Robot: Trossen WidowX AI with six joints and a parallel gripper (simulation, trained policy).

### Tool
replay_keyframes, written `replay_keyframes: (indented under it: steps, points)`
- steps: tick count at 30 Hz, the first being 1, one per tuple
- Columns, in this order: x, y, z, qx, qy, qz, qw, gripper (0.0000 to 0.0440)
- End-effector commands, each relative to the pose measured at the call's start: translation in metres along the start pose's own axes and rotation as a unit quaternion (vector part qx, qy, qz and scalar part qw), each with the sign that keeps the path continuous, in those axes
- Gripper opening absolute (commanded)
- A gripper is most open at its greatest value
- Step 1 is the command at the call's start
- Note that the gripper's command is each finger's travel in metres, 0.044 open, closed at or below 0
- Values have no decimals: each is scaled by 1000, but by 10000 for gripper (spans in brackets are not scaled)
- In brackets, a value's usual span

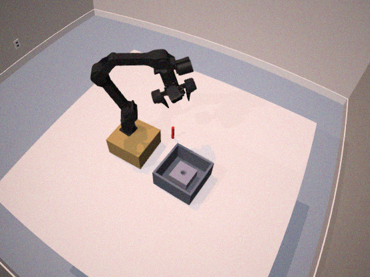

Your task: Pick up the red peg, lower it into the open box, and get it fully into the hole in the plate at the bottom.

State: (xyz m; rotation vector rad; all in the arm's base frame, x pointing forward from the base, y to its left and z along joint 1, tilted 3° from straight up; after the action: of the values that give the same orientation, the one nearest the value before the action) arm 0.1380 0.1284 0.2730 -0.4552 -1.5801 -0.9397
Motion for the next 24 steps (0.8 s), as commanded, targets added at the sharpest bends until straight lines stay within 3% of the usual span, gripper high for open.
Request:
replay_keyframes:
  steps: [1,12,24]
  points:
    - [-21,-3,-1,12,0,58,998,440]
    - [-75,-9,0,30,1,184,982,440]
    - [-124,-11,2,36,-2,241,970,440]
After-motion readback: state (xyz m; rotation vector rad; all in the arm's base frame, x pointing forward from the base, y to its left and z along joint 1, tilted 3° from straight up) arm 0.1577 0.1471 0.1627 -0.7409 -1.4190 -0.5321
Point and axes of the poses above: the point midway between the two fingers, 35 mm back from their tips, its own x axis back along the fingers, its own y axis across the jaws, z = x × y, the point moved 10 cm from there along x, back along the fingers, and after that the axes turned 8 degrees about -x, right-handed, at the moved point
